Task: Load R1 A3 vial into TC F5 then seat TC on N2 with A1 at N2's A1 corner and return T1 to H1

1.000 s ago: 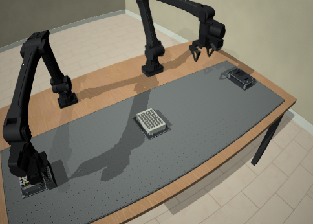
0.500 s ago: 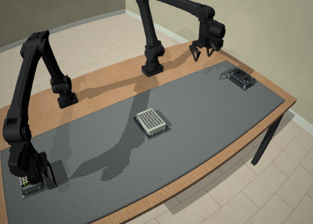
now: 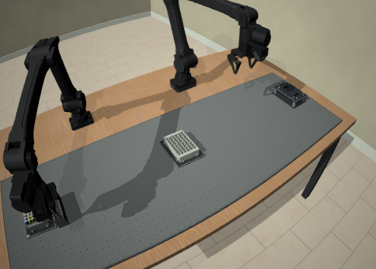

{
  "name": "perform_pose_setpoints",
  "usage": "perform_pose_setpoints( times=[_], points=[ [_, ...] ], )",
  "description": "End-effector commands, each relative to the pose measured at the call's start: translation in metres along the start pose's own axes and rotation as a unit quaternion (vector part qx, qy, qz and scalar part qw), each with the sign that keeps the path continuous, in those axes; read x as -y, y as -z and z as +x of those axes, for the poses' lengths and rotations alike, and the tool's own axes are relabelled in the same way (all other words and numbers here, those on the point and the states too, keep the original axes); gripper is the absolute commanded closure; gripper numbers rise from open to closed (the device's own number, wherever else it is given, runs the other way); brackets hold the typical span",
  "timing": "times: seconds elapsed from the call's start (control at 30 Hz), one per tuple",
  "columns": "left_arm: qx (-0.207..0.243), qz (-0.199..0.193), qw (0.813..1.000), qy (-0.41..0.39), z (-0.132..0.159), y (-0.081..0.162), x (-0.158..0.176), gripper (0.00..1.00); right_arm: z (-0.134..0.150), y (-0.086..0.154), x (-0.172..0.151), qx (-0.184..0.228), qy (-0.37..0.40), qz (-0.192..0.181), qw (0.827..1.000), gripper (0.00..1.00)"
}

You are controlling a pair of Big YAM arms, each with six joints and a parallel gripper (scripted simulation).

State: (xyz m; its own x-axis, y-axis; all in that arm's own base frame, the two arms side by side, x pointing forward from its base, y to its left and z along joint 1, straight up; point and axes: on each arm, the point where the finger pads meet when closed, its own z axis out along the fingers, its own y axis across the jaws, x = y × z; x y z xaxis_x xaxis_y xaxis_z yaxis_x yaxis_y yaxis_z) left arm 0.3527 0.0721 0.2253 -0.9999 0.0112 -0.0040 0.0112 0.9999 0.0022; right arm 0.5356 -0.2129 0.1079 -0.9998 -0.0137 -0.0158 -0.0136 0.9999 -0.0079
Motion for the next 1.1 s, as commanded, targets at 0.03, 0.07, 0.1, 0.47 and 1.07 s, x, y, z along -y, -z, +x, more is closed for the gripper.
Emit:
perform_pose_setpoints(
  times=[0.03, 0.07, 0.1, 0.47, 1.07],
  points=[
    [0.016, -0.003, 1.000, -0.008, -0.0079, 0.0142, -0.0003, 0.00, -0.0022, -0.0178, -0.0079, -0.010, 0.001, -0.006, 1.000, 0.87],
    [0.016, -0.003, 1.000, -0.008, -0.0079, 0.0142, -0.0003, 0.00, -0.0022, -0.0178, -0.0079, -0.010, 0.001, -0.006, 1.000, 0.88],
    [0.016, -0.003, 1.000, -0.008, -0.0079, 0.0142, -0.0003, 0.00, -0.0022, -0.0178, -0.0079, -0.010, 0.001, -0.006, 1.000, 0.89],
    [0.016, -0.003, 1.000, -0.008, -0.0079, 0.0142, -0.0003, 0.00, -0.0022, -0.0178, -0.0078, -0.010, 0.001, -0.006, 1.000, 0.93],
    [0.016, -0.003, 1.000, -0.008, -0.0079, 0.0142, -0.0003, 0.00, -0.0022, -0.0178, -0.0078, -0.010, 0.001, -0.006, 1.000, 0.93]
  ],
)
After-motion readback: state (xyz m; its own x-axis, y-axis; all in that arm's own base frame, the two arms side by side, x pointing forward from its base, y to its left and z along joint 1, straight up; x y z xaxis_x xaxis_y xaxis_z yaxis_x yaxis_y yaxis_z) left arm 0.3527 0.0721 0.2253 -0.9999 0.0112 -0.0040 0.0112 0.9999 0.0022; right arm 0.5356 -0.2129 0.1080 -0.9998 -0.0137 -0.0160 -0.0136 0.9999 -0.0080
